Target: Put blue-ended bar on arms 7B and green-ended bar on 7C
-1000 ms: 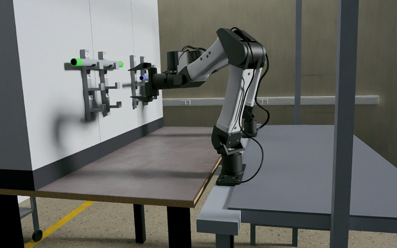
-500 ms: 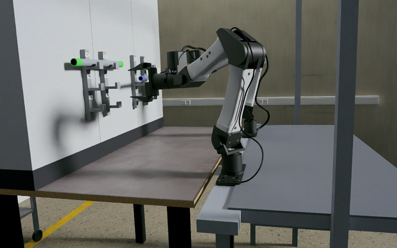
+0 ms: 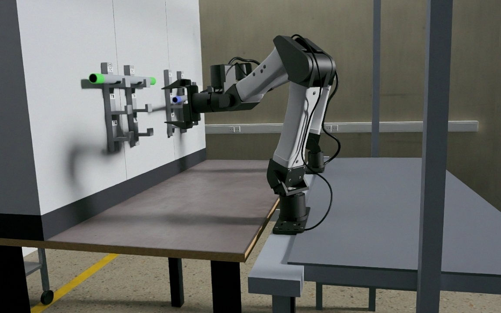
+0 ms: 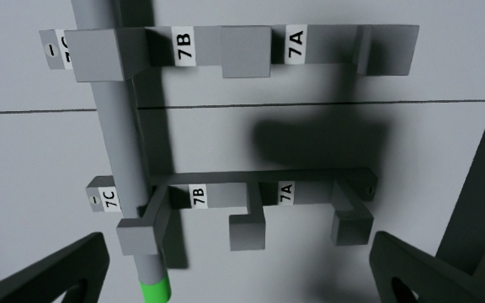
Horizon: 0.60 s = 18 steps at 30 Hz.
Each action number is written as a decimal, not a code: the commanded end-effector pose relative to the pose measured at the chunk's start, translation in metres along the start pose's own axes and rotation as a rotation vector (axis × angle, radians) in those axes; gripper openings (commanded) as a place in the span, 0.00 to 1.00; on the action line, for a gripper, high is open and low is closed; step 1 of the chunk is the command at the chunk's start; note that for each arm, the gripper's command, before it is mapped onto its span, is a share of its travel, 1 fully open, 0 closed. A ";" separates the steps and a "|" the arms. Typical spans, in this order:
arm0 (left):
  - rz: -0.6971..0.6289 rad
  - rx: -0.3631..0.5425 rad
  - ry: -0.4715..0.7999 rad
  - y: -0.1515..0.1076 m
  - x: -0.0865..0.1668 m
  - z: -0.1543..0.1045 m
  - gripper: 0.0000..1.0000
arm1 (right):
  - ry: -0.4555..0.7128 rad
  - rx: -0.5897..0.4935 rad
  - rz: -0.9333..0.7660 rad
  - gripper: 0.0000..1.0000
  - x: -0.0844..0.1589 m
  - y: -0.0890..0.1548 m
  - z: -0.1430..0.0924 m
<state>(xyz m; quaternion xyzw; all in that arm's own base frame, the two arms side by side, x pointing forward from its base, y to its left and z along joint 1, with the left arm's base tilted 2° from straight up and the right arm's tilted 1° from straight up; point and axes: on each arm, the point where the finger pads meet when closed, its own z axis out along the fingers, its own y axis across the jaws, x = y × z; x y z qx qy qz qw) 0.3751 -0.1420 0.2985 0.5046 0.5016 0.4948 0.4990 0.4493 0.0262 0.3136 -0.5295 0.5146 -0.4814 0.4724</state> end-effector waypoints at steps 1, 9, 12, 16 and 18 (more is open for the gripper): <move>-0.016 -0.039 0.004 0.010 0.003 -0.005 1.00 | 0.020 0.099 0.033 0.00 -0.004 -0.026 -0.001; -0.016 -0.039 0.004 0.010 0.003 -0.005 1.00 | 0.020 0.099 0.033 0.00 -0.015 -0.023 0.000; -0.016 -0.039 0.004 0.010 0.003 -0.005 1.00 | 0.020 0.099 0.033 0.00 -0.021 -0.022 0.000; -0.016 -0.039 0.004 0.010 0.003 -0.005 1.00 | 0.020 0.099 0.033 0.00 -0.029 -0.020 0.000; -0.016 -0.039 0.004 0.010 0.003 -0.005 1.00 | 0.020 0.099 0.033 0.00 -0.033 -0.019 0.000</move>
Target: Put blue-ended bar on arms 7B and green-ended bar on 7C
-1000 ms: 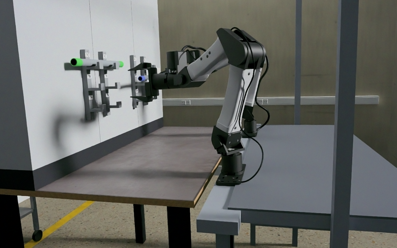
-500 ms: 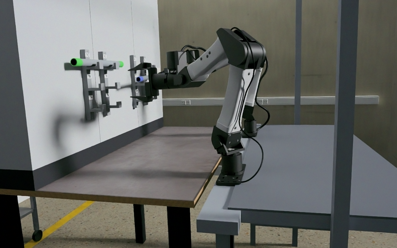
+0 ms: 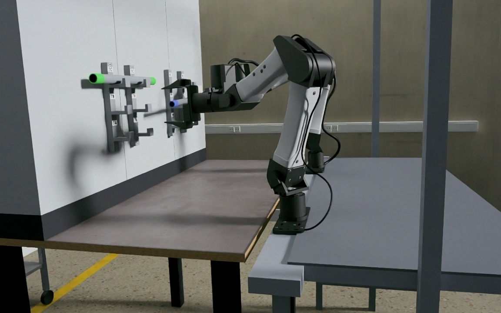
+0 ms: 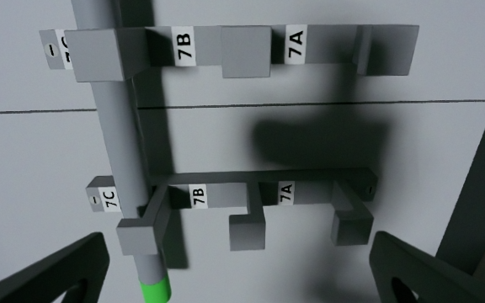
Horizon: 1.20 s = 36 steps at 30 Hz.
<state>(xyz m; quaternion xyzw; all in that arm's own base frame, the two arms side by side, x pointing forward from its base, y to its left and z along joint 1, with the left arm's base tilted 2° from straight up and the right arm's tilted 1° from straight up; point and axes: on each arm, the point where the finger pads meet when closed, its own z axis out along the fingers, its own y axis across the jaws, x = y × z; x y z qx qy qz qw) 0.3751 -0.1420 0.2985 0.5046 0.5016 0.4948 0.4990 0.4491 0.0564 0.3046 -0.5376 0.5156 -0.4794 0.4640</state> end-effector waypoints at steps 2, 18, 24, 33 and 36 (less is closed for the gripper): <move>-0.016 -0.039 0.004 0.010 0.003 -0.005 1.00 | 0.020 0.118 0.047 0.00 -0.006 -0.026 -0.001; -0.016 -0.039 0.004 0.010 0.003 -0.005 1.00 | 0.020 0.118 0.047 0.00 -0.032 -0.031 -0.001; -0.016 -0.039 0.004 0.010 0.003 -0.005 1.00 | 0.020 0.118 0.047 0.00 -0.040 -0.033 -0.001; -0.016 -0.039 0.004 0.010 0.003 -0.005 1.00 | 0.020 0.118 0.047 0.00 -0.057 -0.039 -0.001; -0.016 -0.039 0.004 0.010 0.003 -0.005 1.00 | 0.020 0.118 0.047 0.00 -0.062 -0.040 -0.001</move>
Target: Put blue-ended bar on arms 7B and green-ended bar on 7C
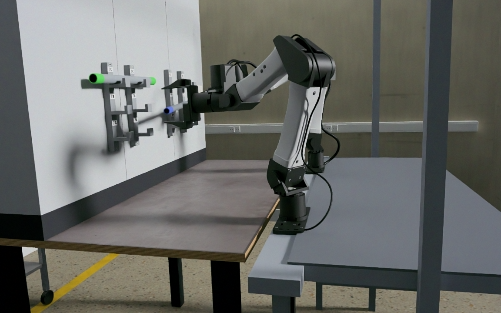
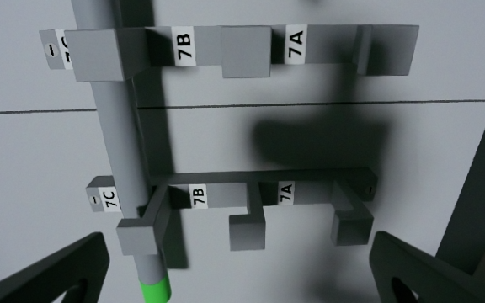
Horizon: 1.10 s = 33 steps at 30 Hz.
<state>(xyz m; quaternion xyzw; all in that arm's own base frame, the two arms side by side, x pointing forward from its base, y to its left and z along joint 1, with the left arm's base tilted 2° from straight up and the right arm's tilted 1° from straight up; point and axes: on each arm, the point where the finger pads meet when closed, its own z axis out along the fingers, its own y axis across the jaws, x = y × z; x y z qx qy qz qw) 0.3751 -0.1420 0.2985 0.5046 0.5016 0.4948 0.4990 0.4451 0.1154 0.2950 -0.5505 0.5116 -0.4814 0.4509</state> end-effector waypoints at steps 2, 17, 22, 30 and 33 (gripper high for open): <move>-0.016 -0.039 0.004 0.010 0.003 -0.005 1.00 | 0.022 0.138 0.079 0.00 -0.003 -0.049 0.000; -0.016 -0.039 0.004 0.010 0.003 -0.005 1.00 | 0.022 0.138 0.079 0.00 -0.030 -0.052 0.001; -0.016 -0.039 0.004 0.010 0.003 -0.005 1.00 | 0.022 0.138 0.079 0.00 -0.035 -0.053 0.001; -0.016 -0.039 0.004 0.010 0.003 -0.005 1.00 | 0.022 0.138 0.079 0.00 -0.051 -0.053 0.001; -0.016 -0.039 0.004 0.010 0.003 -0.005 1.00 | 0.022 0.138 0.079 0.00 -0.056 -0.053 0.001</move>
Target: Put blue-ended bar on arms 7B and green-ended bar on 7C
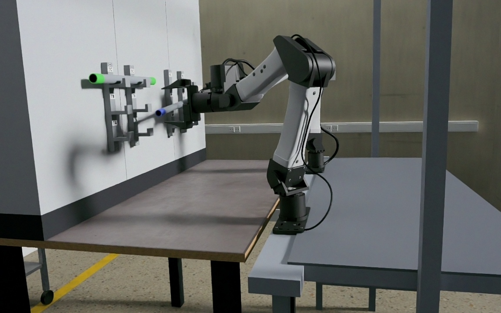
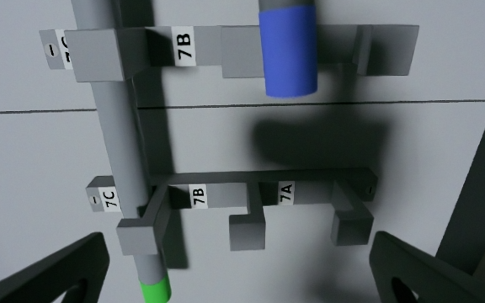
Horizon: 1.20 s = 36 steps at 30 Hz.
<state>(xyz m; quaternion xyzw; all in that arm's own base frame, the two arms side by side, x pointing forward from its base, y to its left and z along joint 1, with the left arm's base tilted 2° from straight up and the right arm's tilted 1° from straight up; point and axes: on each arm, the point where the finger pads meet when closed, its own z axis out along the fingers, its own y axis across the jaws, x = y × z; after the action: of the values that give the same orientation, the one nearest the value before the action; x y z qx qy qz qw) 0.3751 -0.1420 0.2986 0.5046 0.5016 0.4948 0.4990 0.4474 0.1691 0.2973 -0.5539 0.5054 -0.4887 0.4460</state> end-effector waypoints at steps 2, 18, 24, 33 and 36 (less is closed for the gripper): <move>-0.016 -0.039 0.004 0.010 0.003 -0.005 1.00 | 0.020 0.133 0.101 0.00 -0.006 -0.047 0.000; -0.016 -0.039 0.004 0.010 0.003 -0.005 1.00 | 0.020 0.133 0.101 0.00 -0.005 -0.049 0.006; -0.016 -0.039 0.004 0.010 0.003 -0.005 1.00 | 0.020 0.133 0.101 0.00 -0.004 -0.048 0.007; -0.016 -0.039 0.004 0.010 0.003 -0.005 1.00 | 0.020 0.133 0.101 0.00 -0.002 -0.048 0.008; -0.016 -0.039 0.004 0.010 0.003 -0.005 1.00 | 0.020 0.133 0.101 0.00 -0.001 -0.048 0.009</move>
<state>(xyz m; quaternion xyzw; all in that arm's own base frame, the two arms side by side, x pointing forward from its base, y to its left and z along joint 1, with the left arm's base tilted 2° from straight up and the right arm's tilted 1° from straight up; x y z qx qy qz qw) 0.3751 -0.1420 0.2986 0.5046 0.5016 0.4948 0.4990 0.4537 0.1744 0.2980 -0.5512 0.5074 -0.4935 0.4418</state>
